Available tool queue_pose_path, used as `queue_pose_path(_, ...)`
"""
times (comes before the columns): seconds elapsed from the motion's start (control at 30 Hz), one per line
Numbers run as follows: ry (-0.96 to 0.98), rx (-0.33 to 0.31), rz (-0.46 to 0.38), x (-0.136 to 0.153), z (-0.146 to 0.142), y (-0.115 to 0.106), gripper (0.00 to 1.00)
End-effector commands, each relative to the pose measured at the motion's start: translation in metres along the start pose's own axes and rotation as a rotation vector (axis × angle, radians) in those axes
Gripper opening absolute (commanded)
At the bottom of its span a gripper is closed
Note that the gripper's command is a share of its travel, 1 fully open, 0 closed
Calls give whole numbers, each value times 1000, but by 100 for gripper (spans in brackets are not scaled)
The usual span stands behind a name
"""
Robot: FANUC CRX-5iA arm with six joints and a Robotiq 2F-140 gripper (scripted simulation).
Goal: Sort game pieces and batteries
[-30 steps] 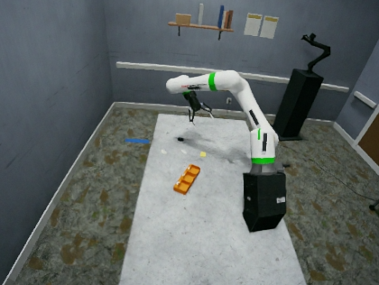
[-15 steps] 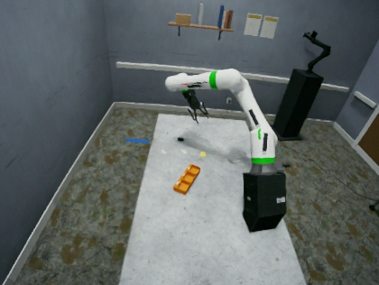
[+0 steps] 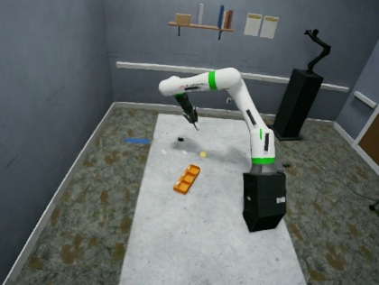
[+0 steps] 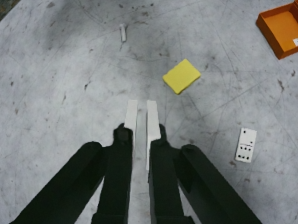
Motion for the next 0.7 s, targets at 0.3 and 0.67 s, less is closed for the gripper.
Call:
queue_pose_path(0.3,-410,-25,-73,-20,62,-2,15)
queue_pose_path(0.67,-784,-66,-134,-45,115,-3,15)
Point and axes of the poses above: the point where the finger pads meet when closed, its own y axis out along the fingers, its own z axis across the jaws, x = y × z, the point moved 3 cm from there along -y, back along the fingers, and after that the axes turned 8 degrees about y, right-handed, at the moved point
